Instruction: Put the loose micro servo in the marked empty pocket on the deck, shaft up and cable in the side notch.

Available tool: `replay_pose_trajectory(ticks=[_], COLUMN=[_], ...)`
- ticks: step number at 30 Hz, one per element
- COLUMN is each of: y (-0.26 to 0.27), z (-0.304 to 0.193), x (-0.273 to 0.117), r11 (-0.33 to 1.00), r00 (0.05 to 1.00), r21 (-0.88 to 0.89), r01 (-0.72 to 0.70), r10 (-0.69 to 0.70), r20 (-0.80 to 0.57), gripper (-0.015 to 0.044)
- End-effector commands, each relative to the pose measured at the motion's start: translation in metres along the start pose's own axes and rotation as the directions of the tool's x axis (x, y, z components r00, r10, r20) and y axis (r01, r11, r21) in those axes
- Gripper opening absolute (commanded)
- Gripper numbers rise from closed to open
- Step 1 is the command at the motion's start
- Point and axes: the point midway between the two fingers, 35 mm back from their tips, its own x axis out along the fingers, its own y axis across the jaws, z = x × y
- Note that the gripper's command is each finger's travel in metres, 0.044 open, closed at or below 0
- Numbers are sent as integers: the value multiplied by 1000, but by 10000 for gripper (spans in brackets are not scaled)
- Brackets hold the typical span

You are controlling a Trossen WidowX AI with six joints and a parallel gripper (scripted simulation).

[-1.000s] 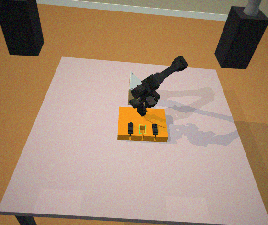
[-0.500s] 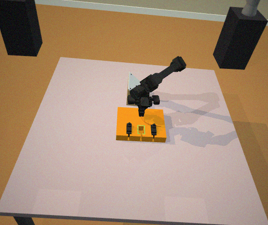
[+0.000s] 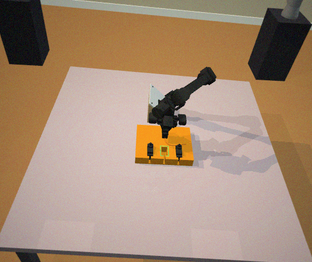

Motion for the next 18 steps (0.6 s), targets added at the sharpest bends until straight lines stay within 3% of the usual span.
replay_pose_trajectory(ticks=[1,18], y=[0,1], z=[18,82], x=[-1,-2], r11=[1000,1000], r00=[1000,1000], r21=[0,-3], r01=[-1,-1], r10=[1,1], r20=[7,10], gripper=[0,0])
